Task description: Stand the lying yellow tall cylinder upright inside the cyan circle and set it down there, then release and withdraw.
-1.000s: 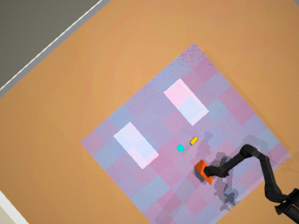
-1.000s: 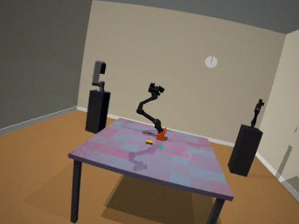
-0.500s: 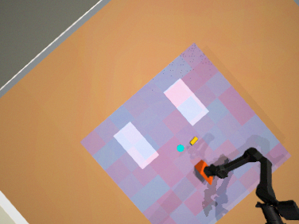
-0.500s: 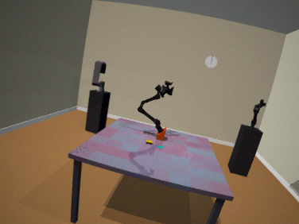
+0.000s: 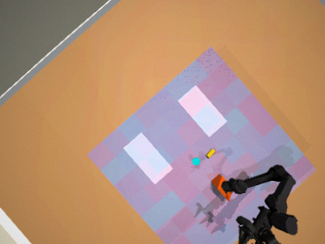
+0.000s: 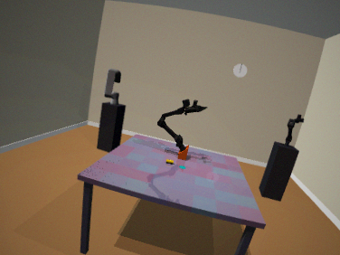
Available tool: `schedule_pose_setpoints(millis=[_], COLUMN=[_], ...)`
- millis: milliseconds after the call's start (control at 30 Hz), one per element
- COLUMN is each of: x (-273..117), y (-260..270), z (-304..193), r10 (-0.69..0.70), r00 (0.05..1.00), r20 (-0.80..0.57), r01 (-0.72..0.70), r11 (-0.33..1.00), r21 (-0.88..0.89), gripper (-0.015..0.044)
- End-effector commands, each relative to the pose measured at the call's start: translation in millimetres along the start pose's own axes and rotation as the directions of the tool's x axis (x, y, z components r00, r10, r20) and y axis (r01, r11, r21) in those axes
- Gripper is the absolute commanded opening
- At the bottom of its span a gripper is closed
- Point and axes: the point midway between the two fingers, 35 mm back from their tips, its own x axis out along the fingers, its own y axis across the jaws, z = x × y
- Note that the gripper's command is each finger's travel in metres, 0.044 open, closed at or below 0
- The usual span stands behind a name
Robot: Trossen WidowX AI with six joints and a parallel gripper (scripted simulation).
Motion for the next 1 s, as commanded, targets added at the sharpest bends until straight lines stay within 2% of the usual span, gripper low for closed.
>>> schedule_pose_setpoints(millis=[0,100,233,367,533,733,967], x=[1,-6,-24,-50,-92,-152,-227], y=[-37,-70,-108,-140,-169,-187,-188], z=[-34,-64,-104,-144,-190,-238,-280], r10=[-0.112,-0.206,-0.305,-0.372,-0.404,-0.368,-0.238], r00=[0.984,0.945,0.857,0.737,0.552,0.303,0.011], r20=[-0.136,-0.256,-0.415,-0.565,-0.73,-0.879,-0.971], r01=[0.137,0.287,0.493,0.674,0.822,0.846,0.665], r11=[0.972,0.896,0.72,0.476,0.116,-0.321,-0.723], r21=[0.189,0.34,0.489,0.565,0.558,0.425,0.185], gripper=[0.0309,0.0309,0.0309,0.0309,0.0309,0.0309,0.0309])
